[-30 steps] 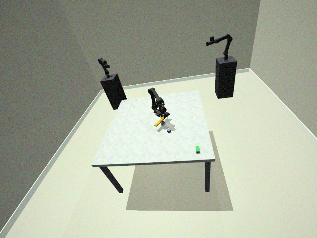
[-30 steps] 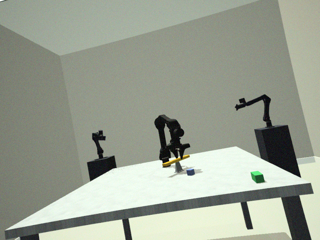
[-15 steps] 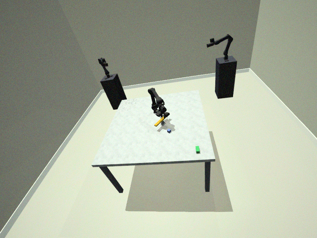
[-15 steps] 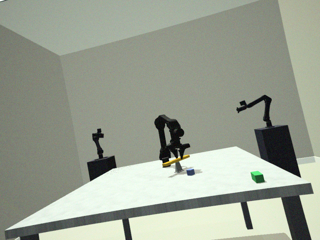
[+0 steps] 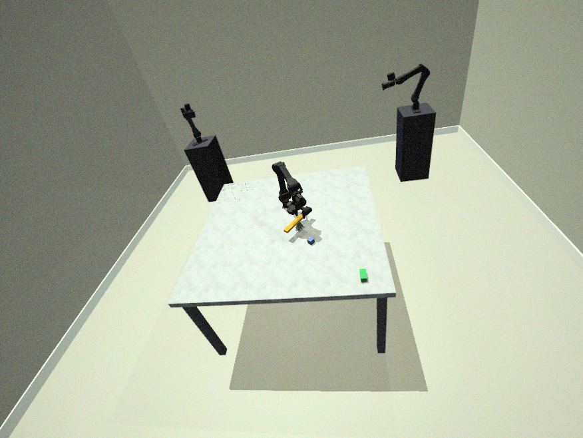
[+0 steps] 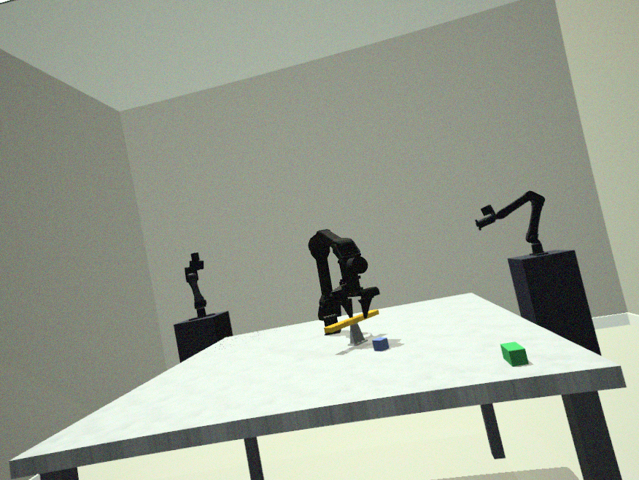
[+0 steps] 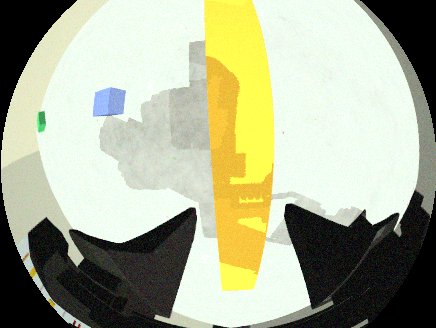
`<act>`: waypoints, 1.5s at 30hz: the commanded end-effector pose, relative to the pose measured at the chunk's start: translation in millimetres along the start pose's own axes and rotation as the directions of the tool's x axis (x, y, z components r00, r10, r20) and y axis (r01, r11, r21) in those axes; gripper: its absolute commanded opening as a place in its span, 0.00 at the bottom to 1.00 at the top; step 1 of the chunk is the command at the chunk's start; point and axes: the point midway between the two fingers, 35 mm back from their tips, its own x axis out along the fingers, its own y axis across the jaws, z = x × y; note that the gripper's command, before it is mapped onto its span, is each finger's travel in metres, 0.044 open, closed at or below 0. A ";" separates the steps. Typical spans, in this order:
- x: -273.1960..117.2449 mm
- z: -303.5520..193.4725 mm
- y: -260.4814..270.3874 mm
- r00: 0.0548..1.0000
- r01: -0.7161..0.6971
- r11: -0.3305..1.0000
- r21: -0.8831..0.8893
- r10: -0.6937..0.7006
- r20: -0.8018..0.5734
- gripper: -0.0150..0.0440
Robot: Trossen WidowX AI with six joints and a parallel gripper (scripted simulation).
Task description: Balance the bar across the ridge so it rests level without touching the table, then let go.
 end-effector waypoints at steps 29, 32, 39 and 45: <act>-99.8 -0.2 -0.8 1.000 -0.014 1.000 0.000 0.014 0.007 1.00; -99.8 -0.2 -0.8 1.000 -0.014 1.000 0.000 0.014 0.007 1.00; -99.8 -0.2 -0.8 1.000 -0.014 1.000 0.000 0.014 0.007 1.00; -99.8 -0.2 -0.8 1.000 -0.014 1.000 0.000 0.014 0.007 1.00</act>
